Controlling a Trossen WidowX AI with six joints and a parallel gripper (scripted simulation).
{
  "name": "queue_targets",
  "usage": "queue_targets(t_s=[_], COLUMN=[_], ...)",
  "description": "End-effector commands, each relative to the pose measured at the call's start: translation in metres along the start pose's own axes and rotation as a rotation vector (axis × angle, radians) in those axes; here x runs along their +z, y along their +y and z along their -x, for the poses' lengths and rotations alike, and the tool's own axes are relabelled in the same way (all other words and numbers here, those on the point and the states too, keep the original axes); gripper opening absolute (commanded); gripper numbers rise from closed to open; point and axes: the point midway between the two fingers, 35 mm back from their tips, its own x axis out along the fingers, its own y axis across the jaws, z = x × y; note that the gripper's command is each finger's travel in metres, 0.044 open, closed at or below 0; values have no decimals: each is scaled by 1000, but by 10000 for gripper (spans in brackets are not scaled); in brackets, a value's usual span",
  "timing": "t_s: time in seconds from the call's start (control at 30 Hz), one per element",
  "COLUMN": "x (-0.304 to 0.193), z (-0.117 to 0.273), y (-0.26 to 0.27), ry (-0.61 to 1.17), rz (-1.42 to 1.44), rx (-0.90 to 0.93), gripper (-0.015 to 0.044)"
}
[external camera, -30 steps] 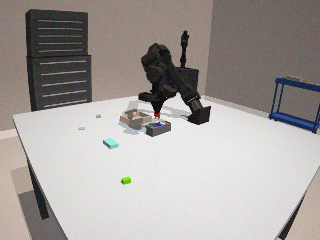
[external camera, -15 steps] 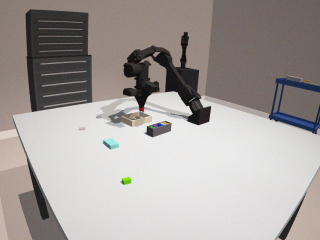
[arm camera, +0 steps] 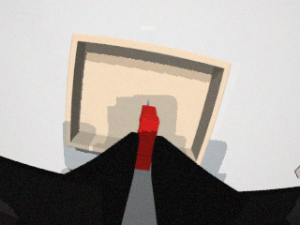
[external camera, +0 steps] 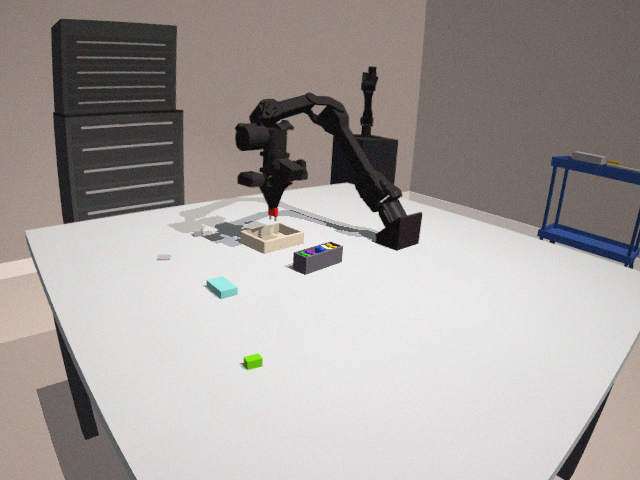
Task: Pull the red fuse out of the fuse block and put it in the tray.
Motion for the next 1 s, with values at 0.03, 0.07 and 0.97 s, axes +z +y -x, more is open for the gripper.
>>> queue_targets(t_s=[0.03, 0.07, 0.97], x=[-1, -1, -1], z=[-7, -8, -33], y=[1, 1, 1], ry=[4, 4, 1], rz=[1, 1, -1], rx=[0, 0, 1], gripper=[0, 0, 236])
